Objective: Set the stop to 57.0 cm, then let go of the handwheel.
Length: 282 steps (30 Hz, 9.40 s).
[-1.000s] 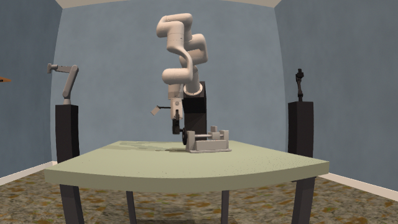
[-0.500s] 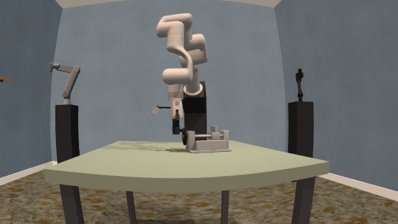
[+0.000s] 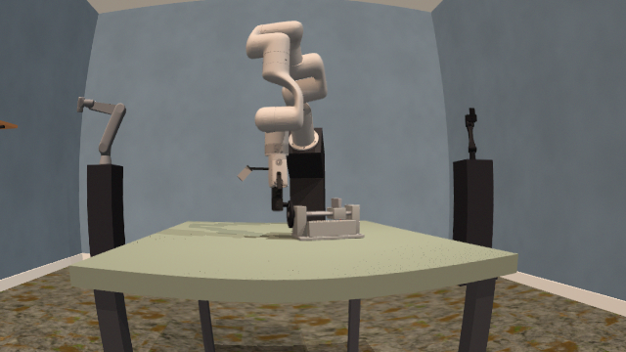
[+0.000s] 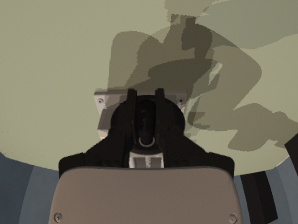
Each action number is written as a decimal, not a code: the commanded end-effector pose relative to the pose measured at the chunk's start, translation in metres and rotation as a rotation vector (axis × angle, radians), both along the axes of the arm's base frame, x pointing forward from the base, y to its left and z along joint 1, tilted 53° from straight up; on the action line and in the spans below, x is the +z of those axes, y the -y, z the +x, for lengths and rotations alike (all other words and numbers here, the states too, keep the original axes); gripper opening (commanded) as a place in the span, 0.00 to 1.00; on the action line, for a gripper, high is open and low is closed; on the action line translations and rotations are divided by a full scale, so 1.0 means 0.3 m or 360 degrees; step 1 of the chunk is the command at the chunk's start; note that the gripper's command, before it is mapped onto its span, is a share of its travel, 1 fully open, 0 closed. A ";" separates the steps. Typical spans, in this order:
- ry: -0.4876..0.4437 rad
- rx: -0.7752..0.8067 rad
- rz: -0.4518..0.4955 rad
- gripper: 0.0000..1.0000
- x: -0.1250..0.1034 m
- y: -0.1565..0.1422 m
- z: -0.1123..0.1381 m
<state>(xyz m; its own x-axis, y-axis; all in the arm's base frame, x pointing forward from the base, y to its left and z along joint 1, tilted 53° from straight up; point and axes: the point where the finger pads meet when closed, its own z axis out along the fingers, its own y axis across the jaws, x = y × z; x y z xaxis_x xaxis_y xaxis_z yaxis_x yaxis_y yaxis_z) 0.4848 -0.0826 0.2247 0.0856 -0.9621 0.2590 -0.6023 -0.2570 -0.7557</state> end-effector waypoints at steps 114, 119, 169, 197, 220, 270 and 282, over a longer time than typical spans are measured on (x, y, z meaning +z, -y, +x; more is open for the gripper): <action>0.0004 0.0000 0.0000 0.06 -0.155 0.038 0.051; 0.0004 0.0000 0.0000 0.06 -0.146 0.038 0.029; 0.0004 0.0000 0.0000 0.06 0.007 -0.013 0.146; 0.0004 0.0000 0.0000 0.06 -0.139 0.027 0.139; 0.0004 0.0000 0.0000 0.06 -0.155 0.039 0.050; 0.0004 0.0000 0.0000 0.06 -0.056 0.018 -0.023; 0.0004 0.0000 0.0000 0.06 -0.035 0.012 -0.020</action>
<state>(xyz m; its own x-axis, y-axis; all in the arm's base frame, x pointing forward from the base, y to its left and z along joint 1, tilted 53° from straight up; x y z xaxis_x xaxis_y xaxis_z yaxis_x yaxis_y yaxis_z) 0.4773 -0.0870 0.2110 0.0857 -0.9622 0.2585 -0.6045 -0.2565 -0.7542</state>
